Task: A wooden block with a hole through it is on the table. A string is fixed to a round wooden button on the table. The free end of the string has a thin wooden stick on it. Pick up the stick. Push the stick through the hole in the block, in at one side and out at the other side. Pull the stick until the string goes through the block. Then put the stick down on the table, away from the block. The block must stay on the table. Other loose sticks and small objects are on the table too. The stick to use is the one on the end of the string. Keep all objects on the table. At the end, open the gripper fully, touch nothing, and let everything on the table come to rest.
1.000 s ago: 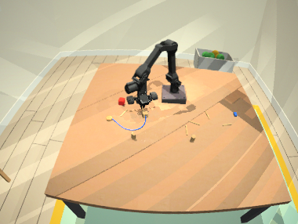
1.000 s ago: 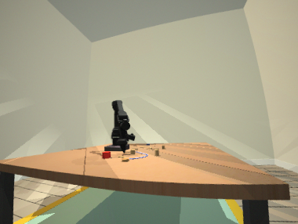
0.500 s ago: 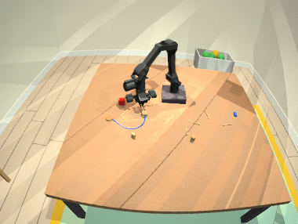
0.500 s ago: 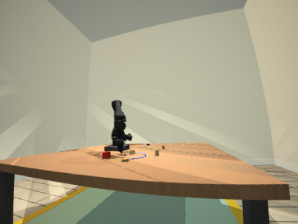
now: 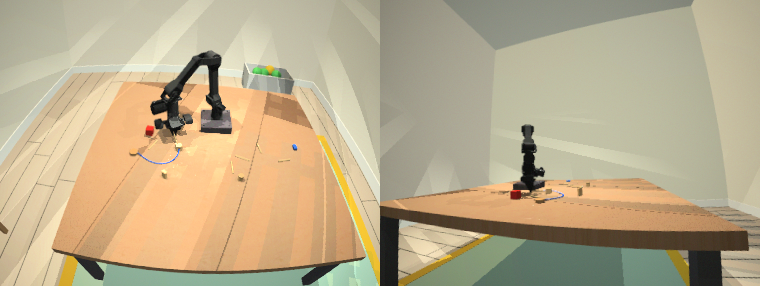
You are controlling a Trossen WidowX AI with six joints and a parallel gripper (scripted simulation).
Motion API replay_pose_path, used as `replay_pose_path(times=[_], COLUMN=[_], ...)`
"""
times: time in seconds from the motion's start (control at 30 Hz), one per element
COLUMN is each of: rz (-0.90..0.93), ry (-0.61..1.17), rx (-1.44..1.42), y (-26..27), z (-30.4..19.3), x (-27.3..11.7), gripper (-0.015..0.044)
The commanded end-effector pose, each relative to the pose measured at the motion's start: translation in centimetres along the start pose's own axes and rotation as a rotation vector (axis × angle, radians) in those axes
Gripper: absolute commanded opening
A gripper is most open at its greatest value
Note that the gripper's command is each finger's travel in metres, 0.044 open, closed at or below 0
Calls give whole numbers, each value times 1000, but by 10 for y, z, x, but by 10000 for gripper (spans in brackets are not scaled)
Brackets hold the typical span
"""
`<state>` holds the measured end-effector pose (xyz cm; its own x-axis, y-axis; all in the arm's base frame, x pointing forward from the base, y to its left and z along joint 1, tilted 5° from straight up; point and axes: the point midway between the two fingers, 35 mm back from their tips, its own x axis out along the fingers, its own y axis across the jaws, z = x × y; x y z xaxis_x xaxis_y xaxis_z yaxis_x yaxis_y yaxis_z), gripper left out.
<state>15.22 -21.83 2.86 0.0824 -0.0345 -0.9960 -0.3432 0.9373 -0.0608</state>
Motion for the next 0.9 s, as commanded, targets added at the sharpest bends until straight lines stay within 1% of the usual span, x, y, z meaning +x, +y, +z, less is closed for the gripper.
replay_pose_path(times=[0.0, 0.6, 0.87], rz=[-1, 6, -44], ry=[-6, -5, -5], rx=[-1, 17, 15], y=[0, 0, 2], z=[-6, -24, -38], x=[-2, -6, 9], gripper=[0, 0, 0])
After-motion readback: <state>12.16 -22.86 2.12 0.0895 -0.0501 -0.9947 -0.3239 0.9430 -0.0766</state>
